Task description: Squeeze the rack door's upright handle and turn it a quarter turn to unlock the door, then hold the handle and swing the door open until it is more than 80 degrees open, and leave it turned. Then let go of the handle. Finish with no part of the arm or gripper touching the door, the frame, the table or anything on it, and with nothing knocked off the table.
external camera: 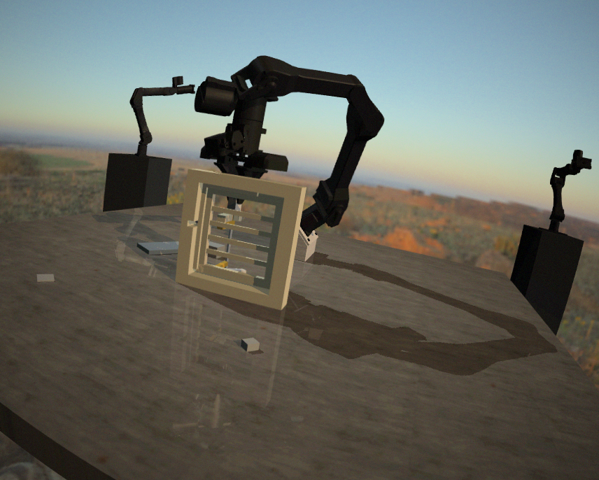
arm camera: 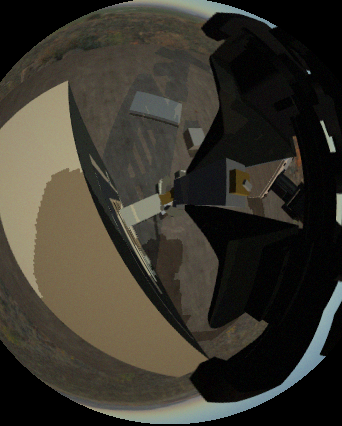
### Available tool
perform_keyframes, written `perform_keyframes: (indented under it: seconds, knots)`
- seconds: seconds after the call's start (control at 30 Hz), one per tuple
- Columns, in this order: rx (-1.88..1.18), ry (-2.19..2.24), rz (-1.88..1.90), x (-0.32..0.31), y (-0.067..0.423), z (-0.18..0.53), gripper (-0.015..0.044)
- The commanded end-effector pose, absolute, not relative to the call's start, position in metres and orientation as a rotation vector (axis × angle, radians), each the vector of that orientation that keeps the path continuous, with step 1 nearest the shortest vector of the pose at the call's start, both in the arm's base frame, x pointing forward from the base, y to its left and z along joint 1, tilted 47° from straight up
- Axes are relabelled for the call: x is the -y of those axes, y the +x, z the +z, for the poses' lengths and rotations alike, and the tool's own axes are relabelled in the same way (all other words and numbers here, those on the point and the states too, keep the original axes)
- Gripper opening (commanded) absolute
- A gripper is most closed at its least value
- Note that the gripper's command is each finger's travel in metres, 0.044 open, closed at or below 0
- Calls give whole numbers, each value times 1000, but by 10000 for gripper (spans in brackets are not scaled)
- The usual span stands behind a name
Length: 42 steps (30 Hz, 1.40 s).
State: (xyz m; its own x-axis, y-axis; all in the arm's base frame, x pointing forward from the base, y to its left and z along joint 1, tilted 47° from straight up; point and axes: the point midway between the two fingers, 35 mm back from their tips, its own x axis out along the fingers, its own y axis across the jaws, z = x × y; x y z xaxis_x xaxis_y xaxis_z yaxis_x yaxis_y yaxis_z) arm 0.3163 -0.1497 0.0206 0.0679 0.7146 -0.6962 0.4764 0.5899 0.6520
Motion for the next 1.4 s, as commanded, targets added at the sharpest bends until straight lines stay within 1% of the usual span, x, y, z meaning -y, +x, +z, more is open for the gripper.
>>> perform_keyframes:
  seconds: [0.0, 0.43, 0.87, 1.1, 1.37]
  knots:
    - [-1617, 1153, 114, 149, 316, 21, 11]
    - [-1703, 1629, -435, 150, 316, 21, 11]
    - [-1658, 2054, -1053, 150, 316, 21, 11]
    - [-1651, 2074, -1086, 150, 316, 21, 11]
    - [-1651, 2074, -1086, 150, 316, 21, 221]
